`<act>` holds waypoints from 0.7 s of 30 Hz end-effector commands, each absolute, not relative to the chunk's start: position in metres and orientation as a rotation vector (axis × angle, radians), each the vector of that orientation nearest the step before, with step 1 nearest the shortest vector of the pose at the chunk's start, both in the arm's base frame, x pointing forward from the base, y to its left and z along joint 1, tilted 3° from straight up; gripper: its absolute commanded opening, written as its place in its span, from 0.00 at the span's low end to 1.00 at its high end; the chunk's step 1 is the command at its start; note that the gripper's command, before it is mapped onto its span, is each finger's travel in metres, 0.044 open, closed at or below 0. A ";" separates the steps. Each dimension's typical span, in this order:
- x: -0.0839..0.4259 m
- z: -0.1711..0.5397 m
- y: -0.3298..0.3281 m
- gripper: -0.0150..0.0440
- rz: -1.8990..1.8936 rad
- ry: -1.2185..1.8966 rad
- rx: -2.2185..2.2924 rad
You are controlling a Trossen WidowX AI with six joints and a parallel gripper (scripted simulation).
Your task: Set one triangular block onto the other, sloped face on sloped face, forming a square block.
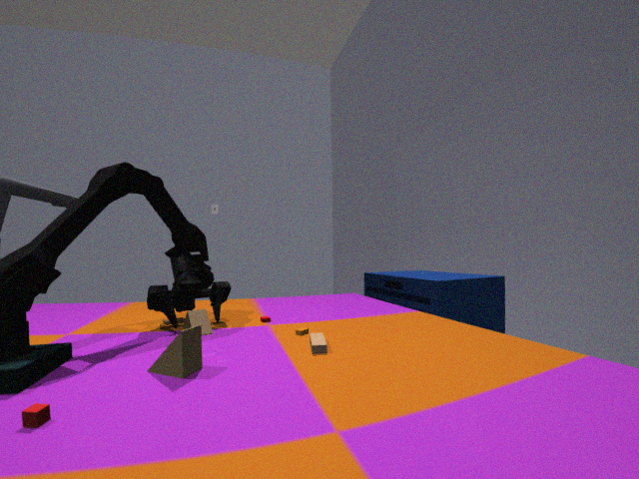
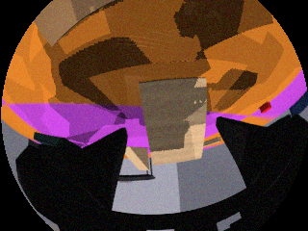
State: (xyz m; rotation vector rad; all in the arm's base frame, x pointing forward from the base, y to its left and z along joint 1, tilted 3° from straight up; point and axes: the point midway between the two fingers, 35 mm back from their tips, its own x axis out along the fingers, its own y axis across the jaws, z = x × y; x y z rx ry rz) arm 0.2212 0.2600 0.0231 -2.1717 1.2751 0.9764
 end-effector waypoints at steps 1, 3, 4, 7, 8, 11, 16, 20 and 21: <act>0.220 0.022 0.260 1.00 0.985 1.278 -2.170; 0.220 0.022 0.260 1.00 0.985 1.278 -2.170; 0.220 0.022 0.260 1.00 0.985 1.278 -2.170; 0.220 0.022 0.260 1.00 0.985 1.278 -2.170; 0.220 0.022 0.260 1.00 0.985 1.278 -2.170; 0.220 0.022 0.260 1.00 0.985 1.278 -2.170; 0.221 0.023 0.260 0.91 0.976 1.275 -2.172; 0.221 0.023 0.260 0.73 0.976 1.275 -2.172; 0.221 0.023 0.260 0.69 0.976 1.275 -2.172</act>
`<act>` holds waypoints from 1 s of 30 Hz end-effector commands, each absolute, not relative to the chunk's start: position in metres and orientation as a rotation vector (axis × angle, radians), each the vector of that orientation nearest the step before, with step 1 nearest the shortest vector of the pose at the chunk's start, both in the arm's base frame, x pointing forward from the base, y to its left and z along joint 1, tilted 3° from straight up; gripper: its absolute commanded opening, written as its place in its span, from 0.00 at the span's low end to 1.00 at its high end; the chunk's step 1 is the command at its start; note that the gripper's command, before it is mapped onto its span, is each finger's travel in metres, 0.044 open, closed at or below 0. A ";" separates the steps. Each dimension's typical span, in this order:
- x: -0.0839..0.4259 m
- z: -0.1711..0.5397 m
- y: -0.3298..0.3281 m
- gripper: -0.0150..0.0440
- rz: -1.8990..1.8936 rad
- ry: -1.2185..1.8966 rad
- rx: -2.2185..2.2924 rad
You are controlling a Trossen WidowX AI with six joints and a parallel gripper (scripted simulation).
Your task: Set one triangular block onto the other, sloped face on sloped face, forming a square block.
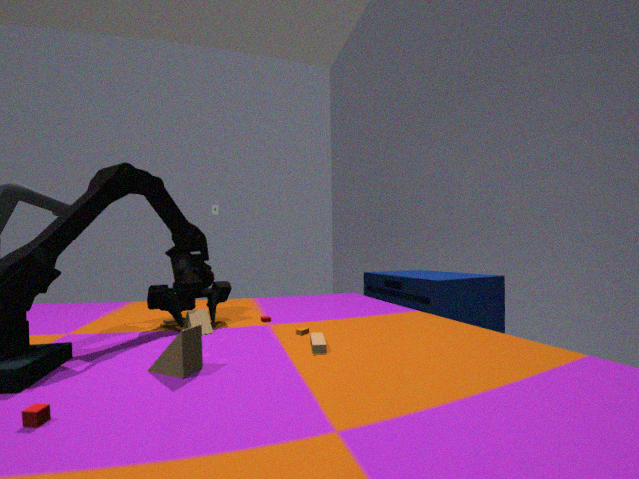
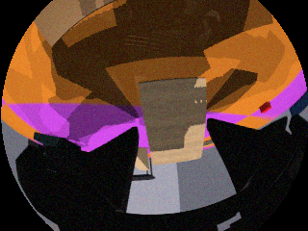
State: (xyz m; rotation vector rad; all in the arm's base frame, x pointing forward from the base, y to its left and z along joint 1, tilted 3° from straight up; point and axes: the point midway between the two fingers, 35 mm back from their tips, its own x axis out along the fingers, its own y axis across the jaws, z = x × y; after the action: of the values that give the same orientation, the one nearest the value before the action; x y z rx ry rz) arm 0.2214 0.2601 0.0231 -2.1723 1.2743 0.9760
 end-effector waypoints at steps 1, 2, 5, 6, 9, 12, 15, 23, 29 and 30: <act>0.221 0.023 0.260 0.64 0.976 1.275 -2.172; 0.221 0.023 0.260 0.60 0.976 1.275 -2.172; 0.221 0.023 0.260 0.53 0.976 1.275 -2.172; 0.221 0.023 0.260 0.52 0.976 1.275 -2.172; 0.221 0.023 0.260 0.49 0.976 1.275 -2.172; 0.221 0.023 0.260 0.39 0.976 1.275 -2.172; 0.221 0.026 0.260 0.25 0.977 1.273 -2.172; 0.223 0.063 0.260 0.25 0.987 1.242 -2.179; 0.224 0.092 0.257 0.25 0.994 1.217 -2.184; 0.224 0.097 0.257 0.25 0.995 1.213 -2.185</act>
State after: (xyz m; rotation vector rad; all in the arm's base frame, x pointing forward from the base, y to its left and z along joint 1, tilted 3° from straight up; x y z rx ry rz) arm 0.2224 0.2576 0.0802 -2.1765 1.2331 0.9961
